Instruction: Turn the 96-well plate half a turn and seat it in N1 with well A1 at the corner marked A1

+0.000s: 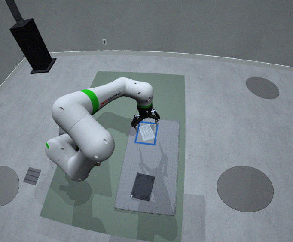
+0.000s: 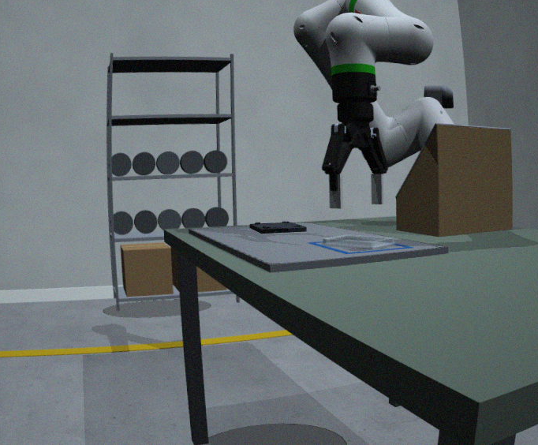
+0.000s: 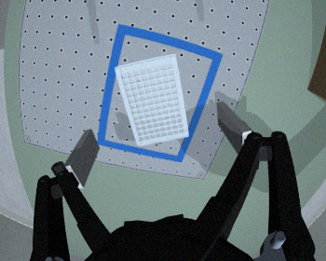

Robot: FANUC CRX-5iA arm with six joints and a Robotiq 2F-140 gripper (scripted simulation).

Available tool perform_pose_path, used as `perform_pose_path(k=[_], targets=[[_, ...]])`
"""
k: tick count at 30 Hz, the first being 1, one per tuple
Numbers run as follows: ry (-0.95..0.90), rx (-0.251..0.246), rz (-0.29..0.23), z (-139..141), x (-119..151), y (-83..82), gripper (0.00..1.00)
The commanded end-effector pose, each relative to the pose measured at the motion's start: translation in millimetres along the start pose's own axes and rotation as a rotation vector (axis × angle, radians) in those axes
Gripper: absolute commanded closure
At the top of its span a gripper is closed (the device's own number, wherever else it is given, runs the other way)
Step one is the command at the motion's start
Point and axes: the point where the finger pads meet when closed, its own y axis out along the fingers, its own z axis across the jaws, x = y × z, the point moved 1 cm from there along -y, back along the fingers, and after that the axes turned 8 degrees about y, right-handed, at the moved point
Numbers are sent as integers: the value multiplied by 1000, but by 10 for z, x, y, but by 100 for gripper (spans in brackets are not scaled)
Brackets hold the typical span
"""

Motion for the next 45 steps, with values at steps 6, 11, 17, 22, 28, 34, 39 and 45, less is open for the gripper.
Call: perform_pose_path(k=[6,11,17,22,28,34,39,45], targets=[[-33,0,0,-2,1,-3,0],[-200,0,0,-2,1,-3,0],[-333,0,0,-2,1,-3,0],[-500,0,0,-2,1,-3,0],[-700,0,0,-2,1,-3,0],[-833,0,0,-2,1,-3,0],[-1000,0,0,-2,1,-3,0],[-1200,0,0,-2,1,-3,0]])
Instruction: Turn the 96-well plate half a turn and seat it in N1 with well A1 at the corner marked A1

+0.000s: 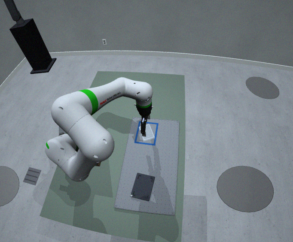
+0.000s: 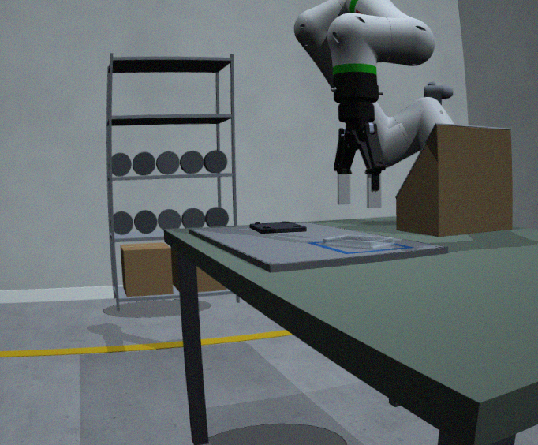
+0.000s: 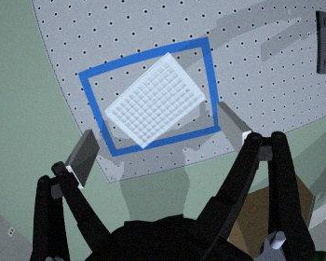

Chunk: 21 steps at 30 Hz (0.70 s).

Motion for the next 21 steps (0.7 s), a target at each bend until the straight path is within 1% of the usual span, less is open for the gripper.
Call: perform_pose_path(k=[1,2,13,19,21], targets=[[-151,-1,-12,-2,-2,-2,0],[-151,-1,-12,-2,-2,-2,0],[-518,-3,-12,-2,-2,-2,0],[-522,-3,-12,-2,-2,-2,0],[-589,-4,-12,-2,-2,-2,0]])
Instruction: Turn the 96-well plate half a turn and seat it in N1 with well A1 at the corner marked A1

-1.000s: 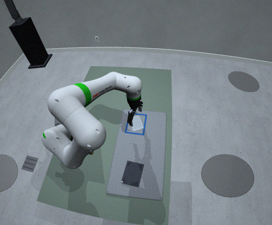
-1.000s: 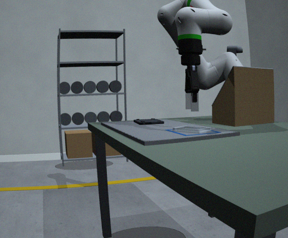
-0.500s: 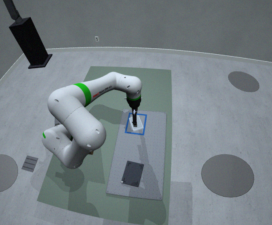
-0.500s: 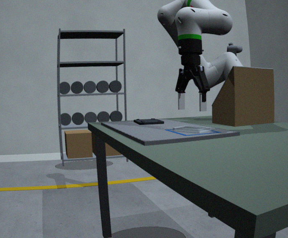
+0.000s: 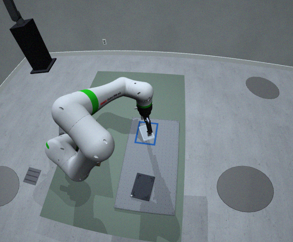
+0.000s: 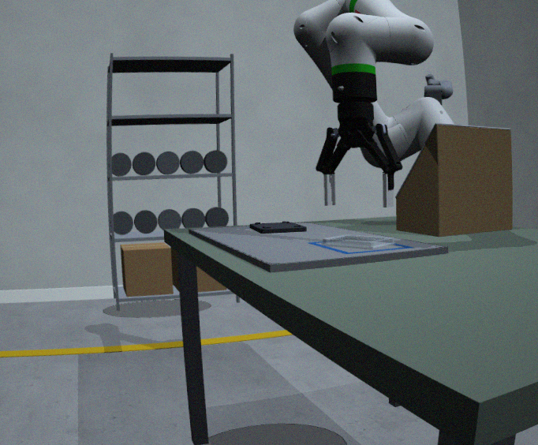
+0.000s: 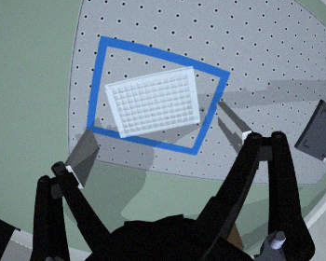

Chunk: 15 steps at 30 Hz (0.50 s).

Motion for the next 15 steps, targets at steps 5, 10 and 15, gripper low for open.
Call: perform_pose_path(k=[5,10,15], targets=[[-230,-2,-2,-1,-2,-2,0],[-397,-2,-2,-1,-2,-2,0],[-497,-2,-2,-1,-2,-2,0]])
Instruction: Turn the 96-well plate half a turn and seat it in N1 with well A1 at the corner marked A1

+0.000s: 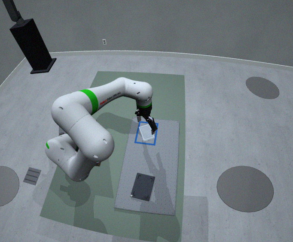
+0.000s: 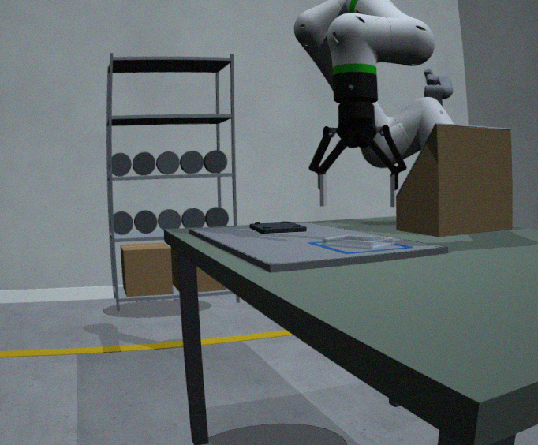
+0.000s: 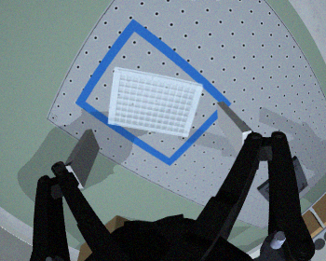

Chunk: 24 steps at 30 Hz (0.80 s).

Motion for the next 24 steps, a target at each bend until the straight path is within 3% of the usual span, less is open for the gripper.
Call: perform_pose_path(k=[1,24], targets=[[-119,-10,-6,1,-3,-2,0],[-819,-11,-2,1,-3,-2,0]])
